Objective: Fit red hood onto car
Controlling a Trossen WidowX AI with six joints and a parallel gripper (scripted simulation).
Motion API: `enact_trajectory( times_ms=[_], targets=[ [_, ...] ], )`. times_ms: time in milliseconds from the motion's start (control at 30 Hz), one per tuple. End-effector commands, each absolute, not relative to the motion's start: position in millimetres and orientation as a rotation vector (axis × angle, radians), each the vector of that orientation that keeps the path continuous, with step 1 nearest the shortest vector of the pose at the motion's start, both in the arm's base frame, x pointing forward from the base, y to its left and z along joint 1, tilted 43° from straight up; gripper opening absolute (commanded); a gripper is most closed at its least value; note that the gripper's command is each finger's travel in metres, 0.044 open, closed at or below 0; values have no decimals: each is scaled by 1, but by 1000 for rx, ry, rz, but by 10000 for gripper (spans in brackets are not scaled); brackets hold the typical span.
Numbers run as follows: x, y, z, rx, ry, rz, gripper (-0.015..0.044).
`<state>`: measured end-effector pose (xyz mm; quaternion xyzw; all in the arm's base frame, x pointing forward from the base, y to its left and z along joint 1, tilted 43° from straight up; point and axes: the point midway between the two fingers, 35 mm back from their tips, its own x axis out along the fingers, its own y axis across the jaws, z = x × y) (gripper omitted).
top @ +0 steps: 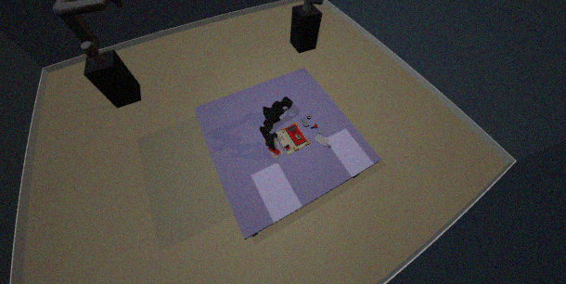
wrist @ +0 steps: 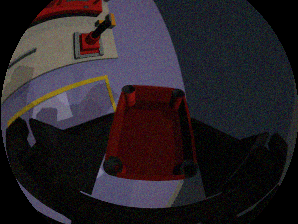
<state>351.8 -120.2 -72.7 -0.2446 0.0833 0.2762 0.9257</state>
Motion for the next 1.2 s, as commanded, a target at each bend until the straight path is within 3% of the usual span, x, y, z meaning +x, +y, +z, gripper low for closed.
enact_trajectory(
  times_ms=[0,1167],
  targets=[
    [352,-120,-72,-607,137,580,0],
    [350,-116,-77,-1535,-160,631,0]
  ],
)
